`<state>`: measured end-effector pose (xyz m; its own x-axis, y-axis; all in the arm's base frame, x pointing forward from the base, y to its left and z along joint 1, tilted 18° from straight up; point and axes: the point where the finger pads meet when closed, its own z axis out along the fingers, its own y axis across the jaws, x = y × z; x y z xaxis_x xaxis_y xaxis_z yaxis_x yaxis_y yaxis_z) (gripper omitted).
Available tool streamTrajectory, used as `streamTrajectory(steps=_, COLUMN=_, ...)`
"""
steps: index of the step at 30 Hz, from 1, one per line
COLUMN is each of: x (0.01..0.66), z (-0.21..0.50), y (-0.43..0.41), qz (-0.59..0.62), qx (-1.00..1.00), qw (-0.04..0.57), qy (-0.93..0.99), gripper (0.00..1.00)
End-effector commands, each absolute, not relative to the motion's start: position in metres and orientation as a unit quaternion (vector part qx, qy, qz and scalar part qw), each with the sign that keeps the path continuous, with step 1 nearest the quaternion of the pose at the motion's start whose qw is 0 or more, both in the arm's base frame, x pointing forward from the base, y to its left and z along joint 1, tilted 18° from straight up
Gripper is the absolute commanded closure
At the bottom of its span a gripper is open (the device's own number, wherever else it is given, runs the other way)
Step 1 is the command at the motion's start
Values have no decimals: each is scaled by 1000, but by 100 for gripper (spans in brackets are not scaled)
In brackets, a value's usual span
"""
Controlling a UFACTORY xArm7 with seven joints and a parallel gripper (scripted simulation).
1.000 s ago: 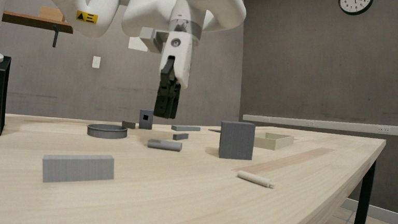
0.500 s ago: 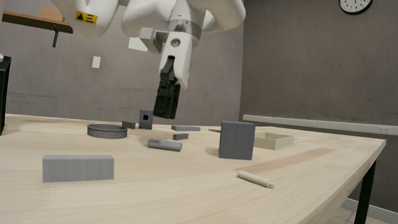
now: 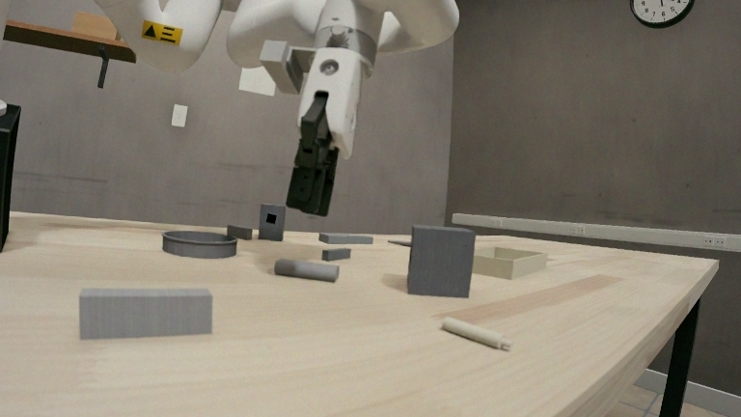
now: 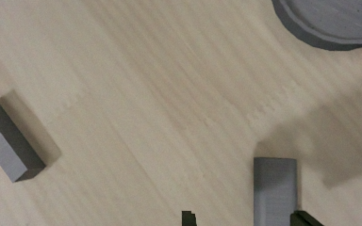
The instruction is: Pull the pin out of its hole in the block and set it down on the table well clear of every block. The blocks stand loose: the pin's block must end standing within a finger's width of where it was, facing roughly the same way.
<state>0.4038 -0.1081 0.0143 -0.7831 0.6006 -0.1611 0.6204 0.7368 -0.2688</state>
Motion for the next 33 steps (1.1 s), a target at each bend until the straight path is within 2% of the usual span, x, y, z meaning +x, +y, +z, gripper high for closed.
streamTrajectory(steps=1, x=404, z=16, y=-108, qz=-156, qx=327, qw=33, qy=931, gripper=43)
streamTrajectory(steps=33, x=402, z=31, y=-107, qz=-186, qx=321, qw=37, qy=928, gripper=43)
